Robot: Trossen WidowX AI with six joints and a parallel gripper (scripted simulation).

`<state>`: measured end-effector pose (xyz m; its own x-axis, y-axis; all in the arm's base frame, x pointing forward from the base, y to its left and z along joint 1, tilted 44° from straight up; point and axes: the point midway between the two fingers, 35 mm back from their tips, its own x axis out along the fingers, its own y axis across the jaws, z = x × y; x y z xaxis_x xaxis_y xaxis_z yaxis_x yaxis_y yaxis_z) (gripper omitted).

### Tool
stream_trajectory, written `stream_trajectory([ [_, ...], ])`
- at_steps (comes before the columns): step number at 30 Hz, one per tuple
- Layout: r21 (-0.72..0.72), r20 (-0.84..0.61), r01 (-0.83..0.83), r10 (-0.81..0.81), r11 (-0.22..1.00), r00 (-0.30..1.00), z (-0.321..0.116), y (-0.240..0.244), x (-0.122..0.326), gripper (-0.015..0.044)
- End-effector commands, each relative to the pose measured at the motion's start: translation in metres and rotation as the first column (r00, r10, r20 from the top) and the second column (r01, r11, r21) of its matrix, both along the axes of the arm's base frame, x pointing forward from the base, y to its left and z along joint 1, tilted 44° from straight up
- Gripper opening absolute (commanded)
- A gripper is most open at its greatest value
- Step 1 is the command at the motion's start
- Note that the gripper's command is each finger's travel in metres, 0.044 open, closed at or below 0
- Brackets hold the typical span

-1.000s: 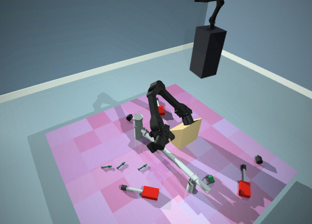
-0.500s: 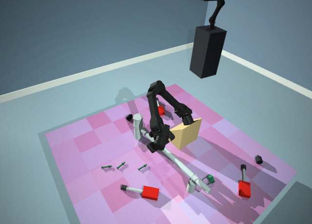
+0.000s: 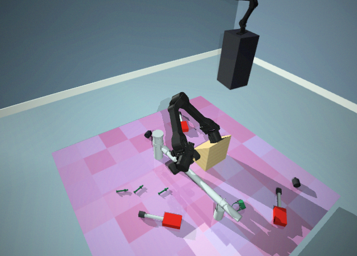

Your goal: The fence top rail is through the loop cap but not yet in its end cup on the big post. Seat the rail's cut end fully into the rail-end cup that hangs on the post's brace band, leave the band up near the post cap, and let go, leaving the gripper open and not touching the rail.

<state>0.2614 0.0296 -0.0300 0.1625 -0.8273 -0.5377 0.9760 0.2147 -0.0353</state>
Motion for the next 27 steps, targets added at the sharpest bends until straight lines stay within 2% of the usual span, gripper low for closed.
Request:
stream_trajectory([
  [1,-0.007,0.005,-0.009,0.009,1.000,1.000,0.0026,0.0029,0.0002,0.0000],
  [27,-0.008,0.005,-0.009,0.009,1.000,1.000,0.0046,0.0070,0.0013,0.0000],
])
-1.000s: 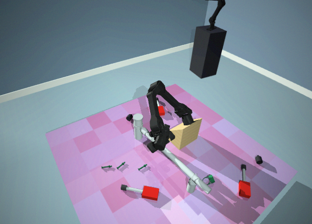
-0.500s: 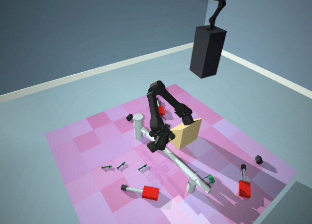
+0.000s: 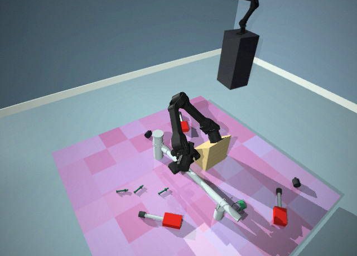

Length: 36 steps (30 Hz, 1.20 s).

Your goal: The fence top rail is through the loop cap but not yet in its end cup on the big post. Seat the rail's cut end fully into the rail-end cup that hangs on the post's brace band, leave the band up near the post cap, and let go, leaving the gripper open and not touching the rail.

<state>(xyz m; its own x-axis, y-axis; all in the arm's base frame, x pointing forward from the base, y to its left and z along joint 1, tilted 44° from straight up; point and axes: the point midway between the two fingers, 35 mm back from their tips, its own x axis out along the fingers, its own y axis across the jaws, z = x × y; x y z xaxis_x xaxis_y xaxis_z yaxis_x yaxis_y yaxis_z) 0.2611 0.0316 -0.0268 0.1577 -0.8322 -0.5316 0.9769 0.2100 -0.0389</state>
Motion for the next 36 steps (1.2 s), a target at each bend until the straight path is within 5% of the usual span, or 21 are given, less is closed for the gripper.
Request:
stream_trajectory([
  [1,0.000,0.007,-0.013,0.013,1.000,1.000,0.001,0.005,0.002,0.0000],
  [36,-0.001,0.000,0.000,0.000,1.000,1.000,0.011,-0.008,0.004,0.0000],
])
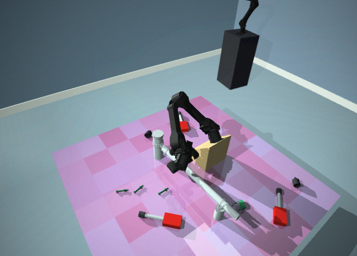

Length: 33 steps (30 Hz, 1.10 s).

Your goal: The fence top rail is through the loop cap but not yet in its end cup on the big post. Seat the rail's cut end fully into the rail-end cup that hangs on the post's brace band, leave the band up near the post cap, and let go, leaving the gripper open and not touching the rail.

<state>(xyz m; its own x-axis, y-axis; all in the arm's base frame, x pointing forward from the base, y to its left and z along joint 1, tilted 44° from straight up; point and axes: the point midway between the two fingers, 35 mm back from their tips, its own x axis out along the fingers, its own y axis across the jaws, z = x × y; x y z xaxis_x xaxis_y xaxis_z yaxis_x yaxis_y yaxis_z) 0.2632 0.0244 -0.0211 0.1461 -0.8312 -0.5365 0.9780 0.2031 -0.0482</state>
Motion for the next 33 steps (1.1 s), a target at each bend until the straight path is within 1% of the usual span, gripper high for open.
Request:
stream_trajectory([
  [1,-0.005,0.010,-0.007,0.007,1.000,1.000,0.005,-0.001,0.002,0.0000],
  [33,-0.006,0.010,-0.007,0.007,1.000,1.000,0.017,-0.012,0.006,0.0000],
])
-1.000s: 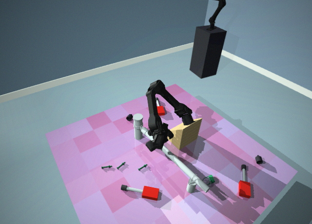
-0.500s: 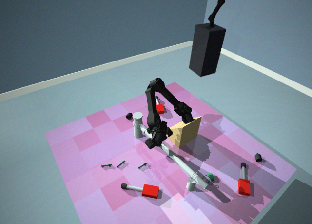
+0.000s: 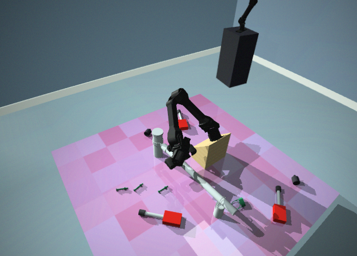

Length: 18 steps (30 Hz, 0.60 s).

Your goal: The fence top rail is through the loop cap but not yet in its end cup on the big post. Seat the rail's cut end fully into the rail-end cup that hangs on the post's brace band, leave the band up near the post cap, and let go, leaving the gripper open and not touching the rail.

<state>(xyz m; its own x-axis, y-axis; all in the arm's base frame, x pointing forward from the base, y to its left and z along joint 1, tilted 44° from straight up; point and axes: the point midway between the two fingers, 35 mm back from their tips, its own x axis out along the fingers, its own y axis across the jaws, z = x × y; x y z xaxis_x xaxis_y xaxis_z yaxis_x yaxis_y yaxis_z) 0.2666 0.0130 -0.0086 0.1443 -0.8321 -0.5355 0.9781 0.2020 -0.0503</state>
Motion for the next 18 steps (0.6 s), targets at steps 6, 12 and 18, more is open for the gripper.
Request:
stream_trajectory([
  [6,0.000,0.000,0.000,0.000,1.000,1.000,0.0018,-0.0018,0.0006,0.0000],
  [12,0.000,0.000,0.000,0.000,1.000,1.000,0.0018,-0.0018,0.0006,0.0000],
  [18,0.000,0.000,0.000,0.000,1.000,1.000,0.0018,-0.0018,0.0006,0.0105],
])
